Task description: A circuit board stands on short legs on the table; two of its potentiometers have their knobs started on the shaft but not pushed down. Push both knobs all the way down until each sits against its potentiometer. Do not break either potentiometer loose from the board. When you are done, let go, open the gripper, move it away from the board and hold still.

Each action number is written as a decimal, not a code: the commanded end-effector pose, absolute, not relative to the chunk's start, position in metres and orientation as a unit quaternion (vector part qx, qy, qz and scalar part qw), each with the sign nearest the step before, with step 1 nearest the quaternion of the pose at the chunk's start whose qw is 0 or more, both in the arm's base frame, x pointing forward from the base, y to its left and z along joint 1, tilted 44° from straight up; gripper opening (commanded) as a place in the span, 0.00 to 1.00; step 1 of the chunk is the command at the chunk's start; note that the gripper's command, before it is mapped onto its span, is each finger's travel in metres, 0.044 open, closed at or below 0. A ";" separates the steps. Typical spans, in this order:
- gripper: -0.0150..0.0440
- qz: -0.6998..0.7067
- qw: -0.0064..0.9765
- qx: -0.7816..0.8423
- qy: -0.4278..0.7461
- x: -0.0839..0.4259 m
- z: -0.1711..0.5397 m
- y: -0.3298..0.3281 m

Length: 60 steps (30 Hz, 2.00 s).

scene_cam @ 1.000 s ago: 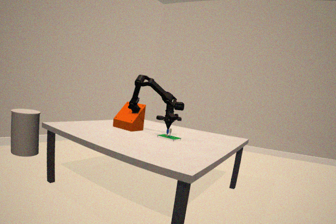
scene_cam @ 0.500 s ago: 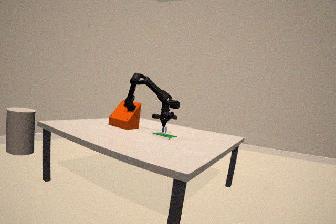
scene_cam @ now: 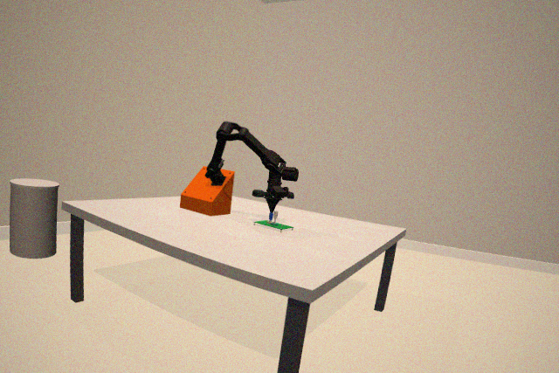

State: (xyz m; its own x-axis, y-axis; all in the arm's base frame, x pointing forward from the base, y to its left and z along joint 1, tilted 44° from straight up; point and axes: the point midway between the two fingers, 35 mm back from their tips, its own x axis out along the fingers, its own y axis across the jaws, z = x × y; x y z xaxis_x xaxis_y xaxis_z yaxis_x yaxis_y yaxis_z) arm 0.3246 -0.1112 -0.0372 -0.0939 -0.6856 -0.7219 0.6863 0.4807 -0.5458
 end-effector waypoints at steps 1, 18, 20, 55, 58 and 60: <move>0.25 -0.522 0.666 0.009 0.533 0.324 -0.046 -0.125; 0.25 -0.522 0.666 0.009 0.533 0.324 -0.047 -0.125; 0.25 -0.522 0.666 0.009 0.533 0.324 -0.047 -0.125; 0.25 -0.522 0.666 0.009 0.533 0.324 -0.047 -0.125; 0.25 -0.522 0.666 0.009 0.533 0.324 -0.045 -0.123; 0.25 -0.522 0.666 0.009 0.533 0.325 -0.042 -0.121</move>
State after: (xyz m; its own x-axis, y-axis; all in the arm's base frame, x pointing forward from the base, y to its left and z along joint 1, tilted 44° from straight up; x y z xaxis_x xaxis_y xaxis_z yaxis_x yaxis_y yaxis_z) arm 0.3242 -0.1122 -0.0382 -0.0970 -0.6867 -0.7204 0.6847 0.4793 -0.5491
